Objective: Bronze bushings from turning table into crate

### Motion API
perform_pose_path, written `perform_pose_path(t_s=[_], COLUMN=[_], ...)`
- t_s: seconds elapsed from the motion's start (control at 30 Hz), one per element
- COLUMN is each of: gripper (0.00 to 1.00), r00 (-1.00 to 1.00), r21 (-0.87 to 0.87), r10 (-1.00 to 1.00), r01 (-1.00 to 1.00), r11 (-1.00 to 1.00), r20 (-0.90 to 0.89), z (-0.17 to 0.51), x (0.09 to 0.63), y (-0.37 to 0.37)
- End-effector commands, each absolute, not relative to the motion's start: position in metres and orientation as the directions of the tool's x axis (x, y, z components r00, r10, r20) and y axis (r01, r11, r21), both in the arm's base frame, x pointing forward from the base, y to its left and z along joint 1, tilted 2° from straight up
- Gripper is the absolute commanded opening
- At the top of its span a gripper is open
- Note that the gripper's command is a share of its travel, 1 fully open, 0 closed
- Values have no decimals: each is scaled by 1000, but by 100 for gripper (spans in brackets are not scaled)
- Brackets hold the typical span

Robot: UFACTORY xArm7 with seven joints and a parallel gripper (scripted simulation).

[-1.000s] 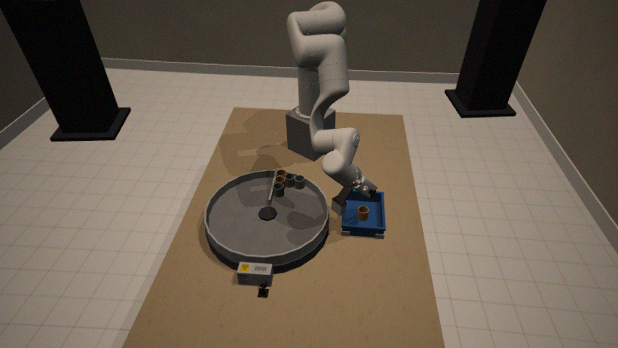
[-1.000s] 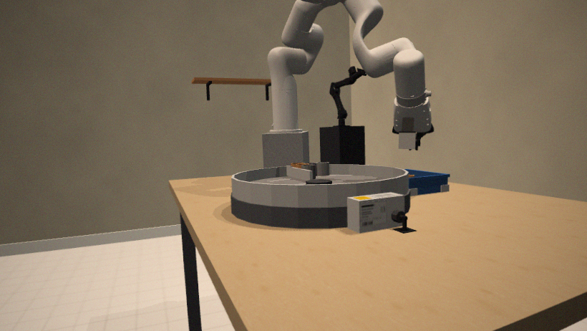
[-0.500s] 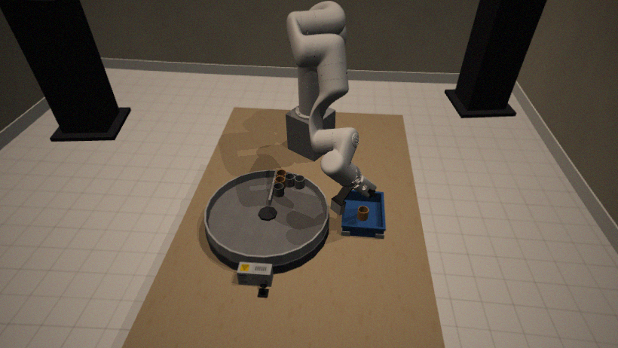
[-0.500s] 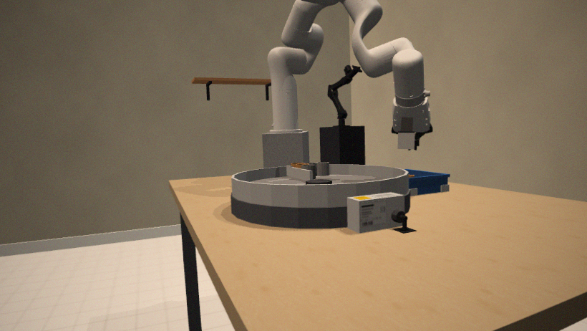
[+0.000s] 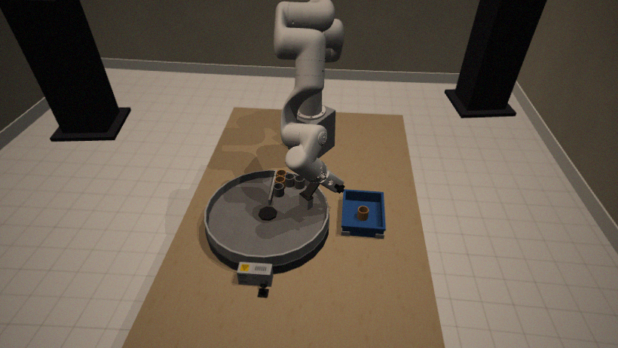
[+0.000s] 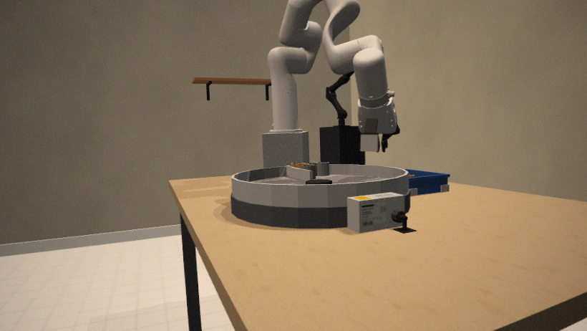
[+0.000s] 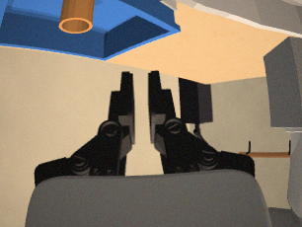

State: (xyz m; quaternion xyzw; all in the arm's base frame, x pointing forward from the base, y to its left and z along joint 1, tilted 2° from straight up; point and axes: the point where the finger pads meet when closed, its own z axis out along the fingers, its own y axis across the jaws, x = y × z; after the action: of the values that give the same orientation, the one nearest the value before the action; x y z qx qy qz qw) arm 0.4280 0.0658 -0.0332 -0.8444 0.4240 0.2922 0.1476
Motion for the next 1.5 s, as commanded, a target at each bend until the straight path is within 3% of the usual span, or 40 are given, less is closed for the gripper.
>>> perform_pose_path(t_s=[0.0,0.8,1.47], gripper=[11,11,11], r00=[475,476,476], r21=[-7,-7,-7], r10=[-629,-629,-629], r01=[-801,-801,-801], r11=[-598,-599,-599], r20=[-616,-615,-615], z=[-30,-29,-29], x=[418,373,372], y=[25,-130,-133])
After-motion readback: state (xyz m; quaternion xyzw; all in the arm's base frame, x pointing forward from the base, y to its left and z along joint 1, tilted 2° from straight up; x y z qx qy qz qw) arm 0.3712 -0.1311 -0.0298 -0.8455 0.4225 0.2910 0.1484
